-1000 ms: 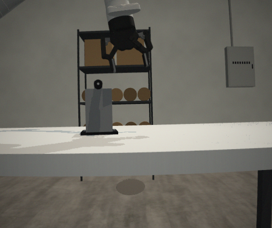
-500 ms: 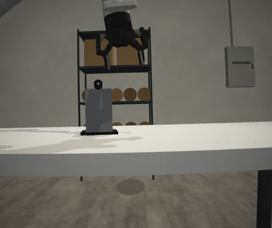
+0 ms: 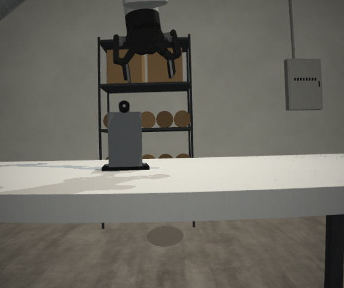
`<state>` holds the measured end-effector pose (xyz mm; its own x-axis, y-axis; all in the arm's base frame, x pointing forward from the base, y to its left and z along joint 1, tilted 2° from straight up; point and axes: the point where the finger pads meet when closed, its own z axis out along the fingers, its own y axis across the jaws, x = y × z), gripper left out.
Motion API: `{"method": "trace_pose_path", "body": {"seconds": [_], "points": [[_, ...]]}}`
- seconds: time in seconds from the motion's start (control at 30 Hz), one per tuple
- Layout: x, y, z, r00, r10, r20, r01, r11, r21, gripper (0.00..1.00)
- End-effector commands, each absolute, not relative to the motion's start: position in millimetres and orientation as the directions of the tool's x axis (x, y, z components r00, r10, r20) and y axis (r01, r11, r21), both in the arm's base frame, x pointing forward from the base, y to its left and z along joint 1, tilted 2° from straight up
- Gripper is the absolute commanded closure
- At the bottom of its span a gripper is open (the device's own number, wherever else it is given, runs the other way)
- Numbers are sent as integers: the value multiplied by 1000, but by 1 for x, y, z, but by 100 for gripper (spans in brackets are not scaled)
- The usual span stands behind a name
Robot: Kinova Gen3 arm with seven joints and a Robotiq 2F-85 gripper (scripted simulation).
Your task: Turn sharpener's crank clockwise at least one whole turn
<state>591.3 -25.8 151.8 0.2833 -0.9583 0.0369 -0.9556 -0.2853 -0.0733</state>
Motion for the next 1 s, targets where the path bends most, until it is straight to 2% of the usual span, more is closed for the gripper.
{"method": "trace_pose_path", "body": {"seconds": [0.0,0.97], "points": [[592,-28,154,280,-959,37,-956,-282,-77,0],[566,-58,167,272,-962,26,-962,-272,-12,0]]}}
